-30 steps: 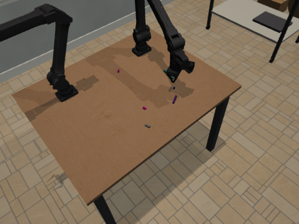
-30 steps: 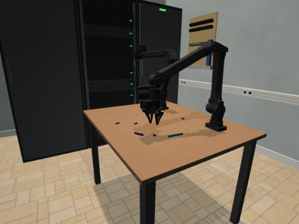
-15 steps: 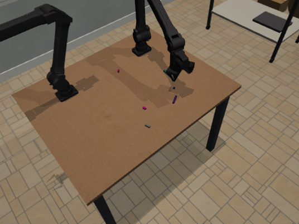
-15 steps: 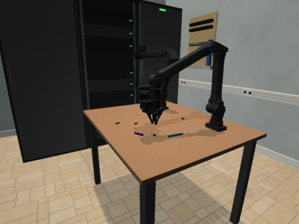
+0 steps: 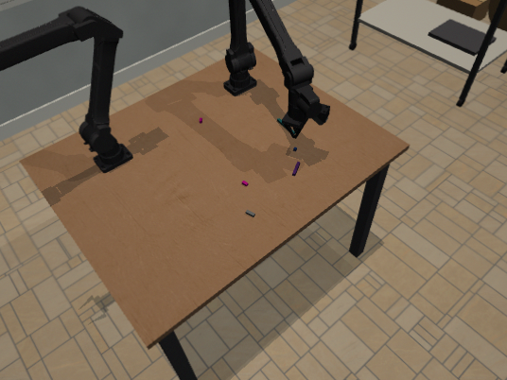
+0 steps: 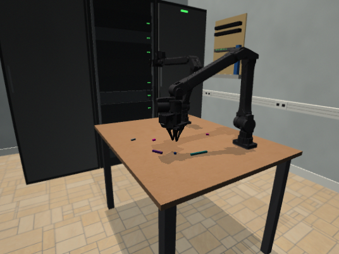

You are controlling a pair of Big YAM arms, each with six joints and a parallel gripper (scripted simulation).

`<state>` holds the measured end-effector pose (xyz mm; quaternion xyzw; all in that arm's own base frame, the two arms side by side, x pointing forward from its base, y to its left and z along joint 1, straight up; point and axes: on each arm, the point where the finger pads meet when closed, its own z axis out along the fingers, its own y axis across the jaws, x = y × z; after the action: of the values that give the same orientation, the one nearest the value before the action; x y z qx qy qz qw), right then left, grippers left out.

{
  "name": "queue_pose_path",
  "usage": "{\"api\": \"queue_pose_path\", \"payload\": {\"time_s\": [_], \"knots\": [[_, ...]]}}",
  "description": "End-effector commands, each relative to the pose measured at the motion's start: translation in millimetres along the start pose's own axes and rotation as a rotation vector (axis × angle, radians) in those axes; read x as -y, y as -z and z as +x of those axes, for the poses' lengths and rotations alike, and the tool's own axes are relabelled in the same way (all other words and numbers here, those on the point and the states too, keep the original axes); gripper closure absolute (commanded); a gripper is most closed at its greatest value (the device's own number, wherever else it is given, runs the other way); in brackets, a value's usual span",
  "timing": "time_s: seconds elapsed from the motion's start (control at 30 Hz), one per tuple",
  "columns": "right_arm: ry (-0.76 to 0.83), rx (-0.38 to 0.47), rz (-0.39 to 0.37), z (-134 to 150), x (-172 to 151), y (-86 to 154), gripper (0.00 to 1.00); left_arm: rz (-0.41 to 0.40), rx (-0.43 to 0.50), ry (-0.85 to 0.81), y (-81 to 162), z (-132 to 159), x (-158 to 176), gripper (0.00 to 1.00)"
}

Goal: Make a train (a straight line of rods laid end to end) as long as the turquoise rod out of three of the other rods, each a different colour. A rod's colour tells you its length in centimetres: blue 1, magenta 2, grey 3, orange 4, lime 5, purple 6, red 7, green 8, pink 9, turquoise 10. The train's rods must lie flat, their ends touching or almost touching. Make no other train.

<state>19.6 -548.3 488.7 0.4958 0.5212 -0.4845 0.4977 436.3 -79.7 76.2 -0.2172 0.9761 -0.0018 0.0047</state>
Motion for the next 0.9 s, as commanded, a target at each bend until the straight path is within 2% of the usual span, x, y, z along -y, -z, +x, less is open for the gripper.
{"api": "queue_pose_path", "payload": {"time_s": [0.0, 0.47, 0.87], "knots": [[-0.012, 0.035, 0.019, -12, 9, 4, 0.00, -0.011, -0.017, -0.002, -10, 0, -3, 0.77], [-0.012, 0.035, 0.019, -12, 9, 4, 0.00, -0.010, -0.015, -0.003, -14, 0, -3, 0.77], [-0.012, 0.035, 0.019, -12, 9, 4, 0.00, -0.006, -0.009, -0.001, -28, -2, -4, 0.77]]}}
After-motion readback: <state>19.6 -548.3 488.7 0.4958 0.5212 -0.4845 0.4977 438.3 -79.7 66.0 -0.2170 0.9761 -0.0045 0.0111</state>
